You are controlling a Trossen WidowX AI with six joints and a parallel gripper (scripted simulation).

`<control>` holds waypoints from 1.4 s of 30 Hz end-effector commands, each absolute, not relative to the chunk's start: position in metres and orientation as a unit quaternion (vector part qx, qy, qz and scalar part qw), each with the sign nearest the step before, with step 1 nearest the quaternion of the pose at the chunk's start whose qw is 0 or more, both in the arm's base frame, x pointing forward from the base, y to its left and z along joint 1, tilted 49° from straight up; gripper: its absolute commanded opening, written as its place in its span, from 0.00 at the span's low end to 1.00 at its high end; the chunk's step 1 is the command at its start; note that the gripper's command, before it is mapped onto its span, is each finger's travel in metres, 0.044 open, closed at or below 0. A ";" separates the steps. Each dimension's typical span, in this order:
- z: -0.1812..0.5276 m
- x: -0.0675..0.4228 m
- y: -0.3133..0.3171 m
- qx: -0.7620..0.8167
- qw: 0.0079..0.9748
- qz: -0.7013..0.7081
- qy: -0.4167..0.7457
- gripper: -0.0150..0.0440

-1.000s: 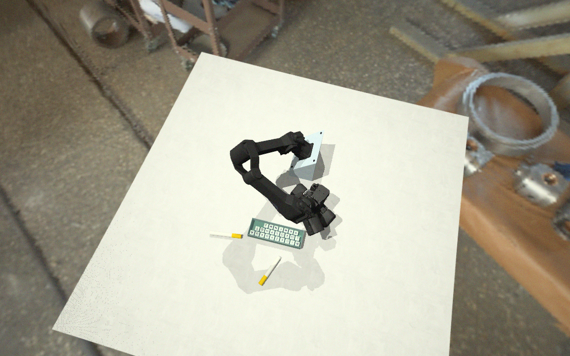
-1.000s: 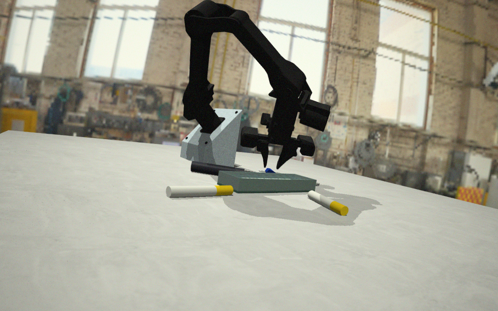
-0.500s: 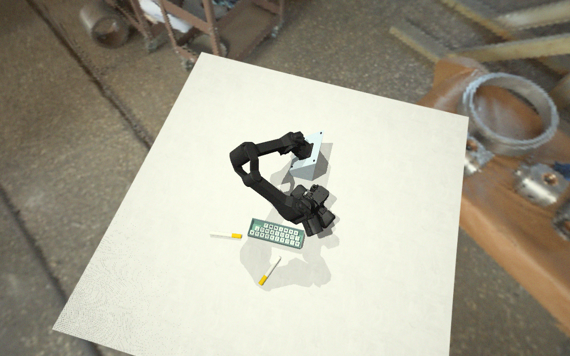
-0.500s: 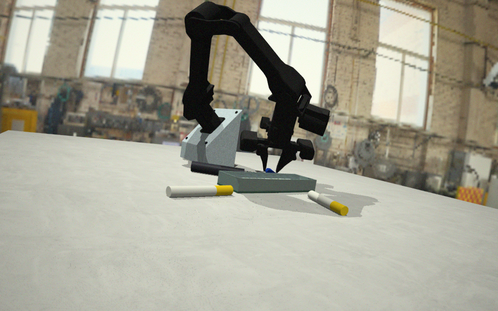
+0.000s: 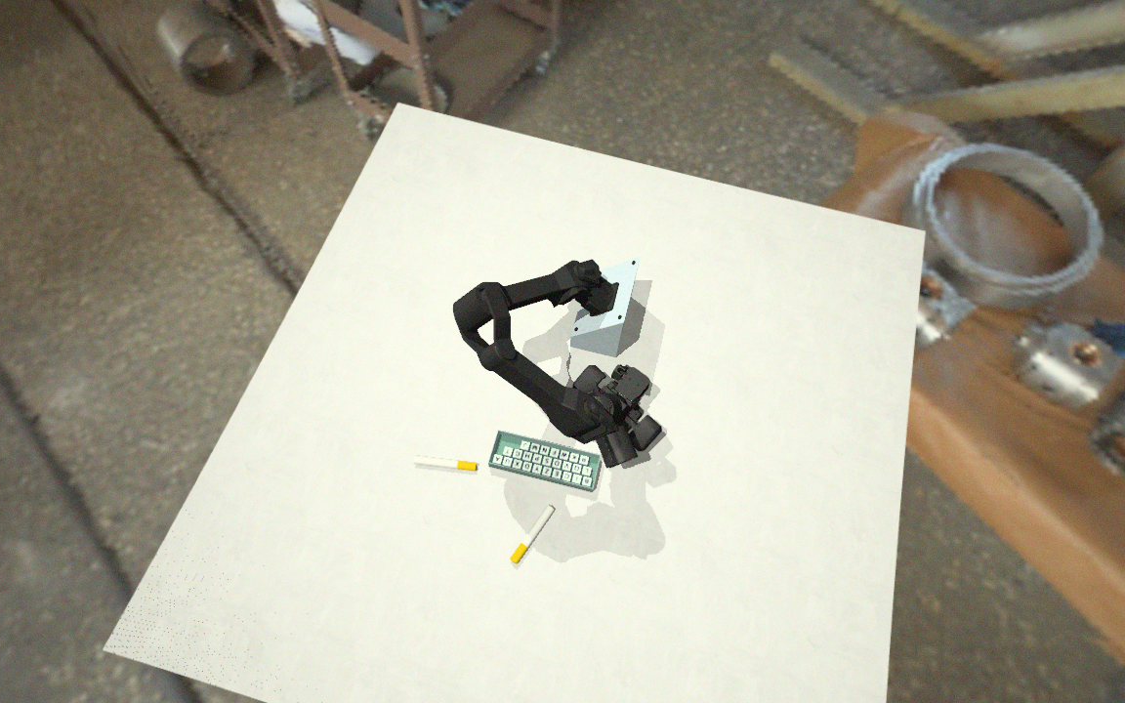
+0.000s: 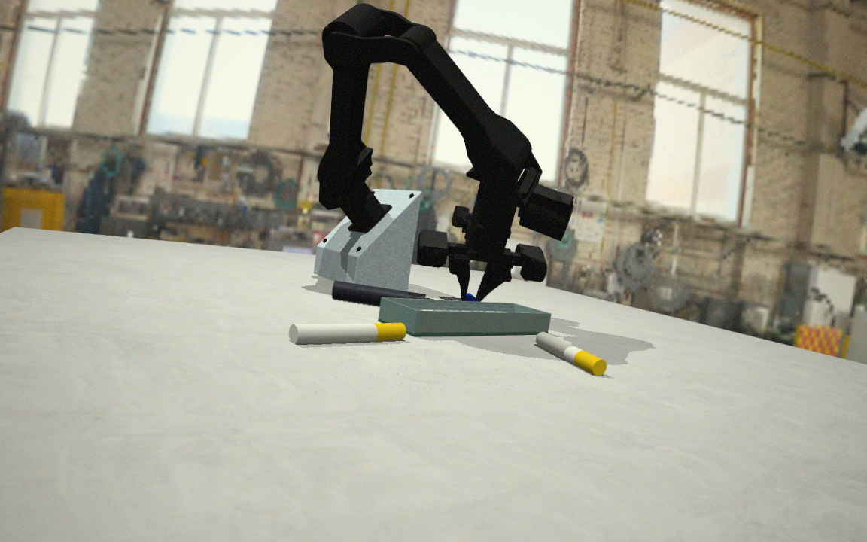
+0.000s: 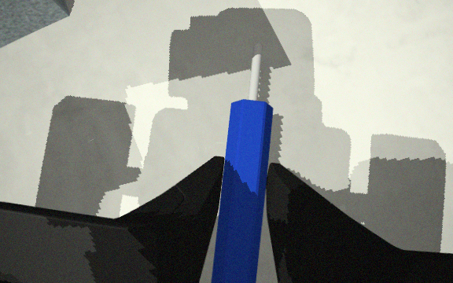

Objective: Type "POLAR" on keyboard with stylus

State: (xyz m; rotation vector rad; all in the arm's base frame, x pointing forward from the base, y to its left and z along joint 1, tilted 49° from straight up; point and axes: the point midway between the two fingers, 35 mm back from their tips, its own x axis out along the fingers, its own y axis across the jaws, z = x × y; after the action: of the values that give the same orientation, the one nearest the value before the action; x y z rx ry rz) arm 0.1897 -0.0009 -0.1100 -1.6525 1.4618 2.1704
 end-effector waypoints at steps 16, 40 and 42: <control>-0.084 0.191 0.030 -0.534 0.024 0.701 0.471 0.25; -0.066 0.213 0.035 -0.491 0.209 0.583 0.612 0.25; -0.064 0.216 0.035 -0.480 0.237 0.560 0.632 0.25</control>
State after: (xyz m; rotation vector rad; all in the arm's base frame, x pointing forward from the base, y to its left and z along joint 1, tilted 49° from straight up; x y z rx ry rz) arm 0.2079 0.0331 -0.0701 -1.3933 1.7009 1.6760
